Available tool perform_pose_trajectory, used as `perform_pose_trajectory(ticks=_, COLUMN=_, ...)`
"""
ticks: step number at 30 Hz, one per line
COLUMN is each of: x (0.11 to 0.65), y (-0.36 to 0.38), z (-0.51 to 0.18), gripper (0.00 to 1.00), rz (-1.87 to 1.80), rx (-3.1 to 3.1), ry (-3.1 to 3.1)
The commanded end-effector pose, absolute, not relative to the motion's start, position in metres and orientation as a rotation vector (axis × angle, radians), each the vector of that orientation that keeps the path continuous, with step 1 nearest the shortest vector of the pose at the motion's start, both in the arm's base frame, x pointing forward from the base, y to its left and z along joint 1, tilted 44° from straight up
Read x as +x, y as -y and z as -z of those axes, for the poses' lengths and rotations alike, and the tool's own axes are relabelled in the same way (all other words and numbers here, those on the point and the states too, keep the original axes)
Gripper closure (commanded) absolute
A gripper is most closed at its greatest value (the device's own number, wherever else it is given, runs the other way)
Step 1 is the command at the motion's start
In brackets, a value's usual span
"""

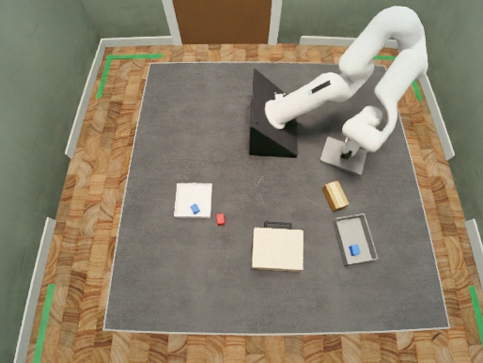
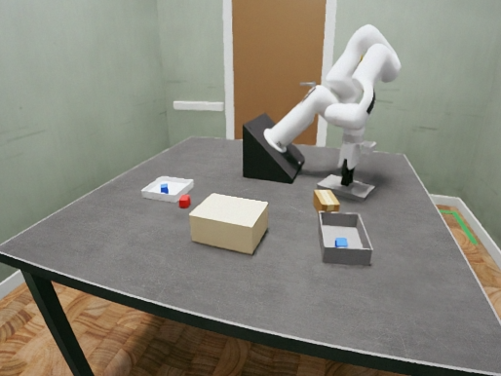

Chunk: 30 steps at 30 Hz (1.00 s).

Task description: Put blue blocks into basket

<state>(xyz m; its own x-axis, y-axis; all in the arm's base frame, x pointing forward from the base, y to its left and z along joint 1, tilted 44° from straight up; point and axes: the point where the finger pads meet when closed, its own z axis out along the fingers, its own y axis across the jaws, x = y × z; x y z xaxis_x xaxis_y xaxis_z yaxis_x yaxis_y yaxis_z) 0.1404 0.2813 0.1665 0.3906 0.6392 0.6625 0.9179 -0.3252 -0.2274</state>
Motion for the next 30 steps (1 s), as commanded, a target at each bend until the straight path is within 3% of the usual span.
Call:
perform_pose_trajectory(ticks=1, x=0.14, y=-0.277, z=-0.171, gripper=0.72, rz=0.627, rx=-2.072, ry=1.328)
perform_pose_trajectory(ticks=30, x=0.133, y=-0.208, z=-0.242, gripper=0.72, rz=0.627, rx=-2.072, ry=1.328)
